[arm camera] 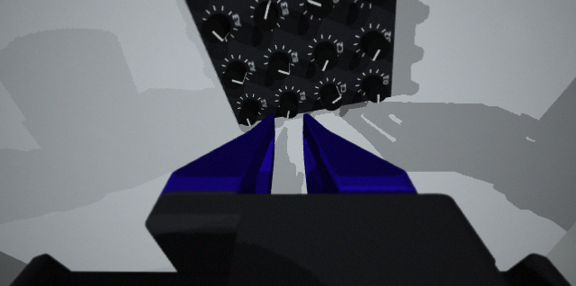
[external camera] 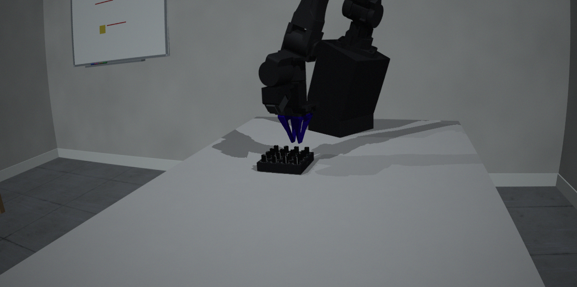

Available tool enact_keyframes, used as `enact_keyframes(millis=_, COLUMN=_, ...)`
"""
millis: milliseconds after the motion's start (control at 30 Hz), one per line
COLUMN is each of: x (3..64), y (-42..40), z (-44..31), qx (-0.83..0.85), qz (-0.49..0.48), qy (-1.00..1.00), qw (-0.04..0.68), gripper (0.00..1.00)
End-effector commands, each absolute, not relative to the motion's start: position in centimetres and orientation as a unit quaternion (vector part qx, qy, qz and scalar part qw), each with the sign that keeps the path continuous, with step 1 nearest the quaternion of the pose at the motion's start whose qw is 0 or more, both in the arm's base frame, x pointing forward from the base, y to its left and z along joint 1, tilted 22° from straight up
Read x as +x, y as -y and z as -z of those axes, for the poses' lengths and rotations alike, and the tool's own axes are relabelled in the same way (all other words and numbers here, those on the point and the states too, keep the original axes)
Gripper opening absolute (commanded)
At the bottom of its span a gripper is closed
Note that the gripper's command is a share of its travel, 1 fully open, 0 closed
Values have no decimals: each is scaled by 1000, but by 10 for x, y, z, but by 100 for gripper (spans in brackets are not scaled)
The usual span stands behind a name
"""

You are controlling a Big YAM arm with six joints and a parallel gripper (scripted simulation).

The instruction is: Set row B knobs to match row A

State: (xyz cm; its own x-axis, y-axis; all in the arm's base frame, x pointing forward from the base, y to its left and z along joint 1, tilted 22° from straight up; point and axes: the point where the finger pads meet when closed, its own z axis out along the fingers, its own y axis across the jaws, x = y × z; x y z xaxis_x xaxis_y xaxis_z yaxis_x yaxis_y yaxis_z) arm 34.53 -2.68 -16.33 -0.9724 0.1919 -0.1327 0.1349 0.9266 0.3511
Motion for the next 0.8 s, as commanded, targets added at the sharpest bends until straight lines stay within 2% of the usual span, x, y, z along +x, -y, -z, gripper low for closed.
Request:
enact_keyframes(millis=0, x=355, y=25, z=167, qx=83, qz=-170, qy=-978, qw=90, gripper=18)
enact_keyframes(millis=767, x=354, y=25, z=169, qx=82, qz=-170, qy=-978, qw=89, gripper=18)
